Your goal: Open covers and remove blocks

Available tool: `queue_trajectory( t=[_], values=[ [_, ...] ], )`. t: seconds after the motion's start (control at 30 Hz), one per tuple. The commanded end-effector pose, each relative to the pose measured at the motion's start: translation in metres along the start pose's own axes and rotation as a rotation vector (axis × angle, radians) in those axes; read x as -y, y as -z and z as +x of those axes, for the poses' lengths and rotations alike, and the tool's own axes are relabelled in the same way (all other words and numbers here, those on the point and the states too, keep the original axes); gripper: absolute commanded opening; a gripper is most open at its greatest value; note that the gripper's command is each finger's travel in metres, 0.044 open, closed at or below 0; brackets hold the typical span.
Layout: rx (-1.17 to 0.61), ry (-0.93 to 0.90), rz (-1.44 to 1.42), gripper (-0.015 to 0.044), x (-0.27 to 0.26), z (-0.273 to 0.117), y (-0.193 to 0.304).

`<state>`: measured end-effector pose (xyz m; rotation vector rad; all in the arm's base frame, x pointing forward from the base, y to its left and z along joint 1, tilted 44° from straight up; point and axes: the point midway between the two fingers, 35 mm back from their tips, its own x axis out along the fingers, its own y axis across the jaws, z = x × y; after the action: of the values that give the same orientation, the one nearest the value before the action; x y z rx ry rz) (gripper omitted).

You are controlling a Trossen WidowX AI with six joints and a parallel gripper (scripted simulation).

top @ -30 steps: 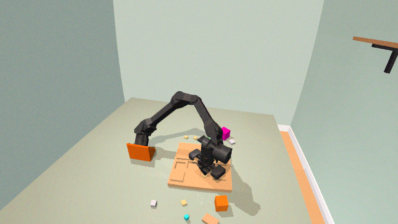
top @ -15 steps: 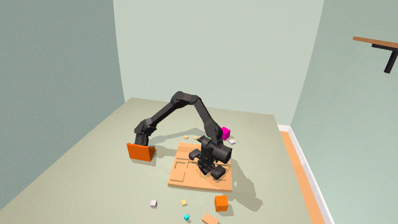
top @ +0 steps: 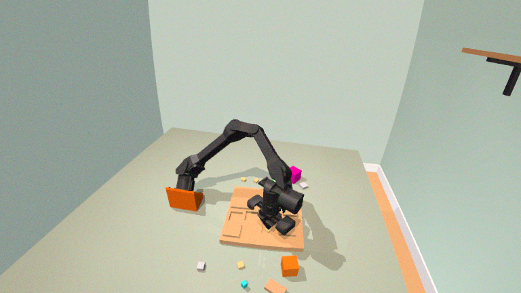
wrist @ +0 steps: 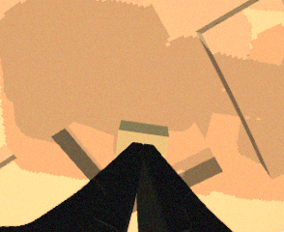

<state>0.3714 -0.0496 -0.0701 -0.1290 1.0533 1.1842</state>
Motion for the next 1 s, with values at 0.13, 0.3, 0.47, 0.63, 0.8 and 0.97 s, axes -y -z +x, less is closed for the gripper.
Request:
queue_trajectory(
  t=[0.13, 0.3, 0.47, 0.63, 0.8, 0.97],
  values=[
    [0.001, -0.001, 0.0, 0.0, 0.0, -0.005, 0.0],
    [0.001, -0.002, 0.0, 0.0, 0.0, -0.012, 0.001],
    [0.002, -0.007, 0.003, 0.0105, 0.0, -0.019, 0.0],
    [0.0, -0.003, 0.002, 0.0144, 0.001, -0.045, 0.001],
    [0.0, -0.001, 0.001, 0.0144, 0.0, -0.064, 0.001],
    [0.0, -0.001, 0.001, 0.0144, 0.0, -0.06, 0.001]
  ],
)
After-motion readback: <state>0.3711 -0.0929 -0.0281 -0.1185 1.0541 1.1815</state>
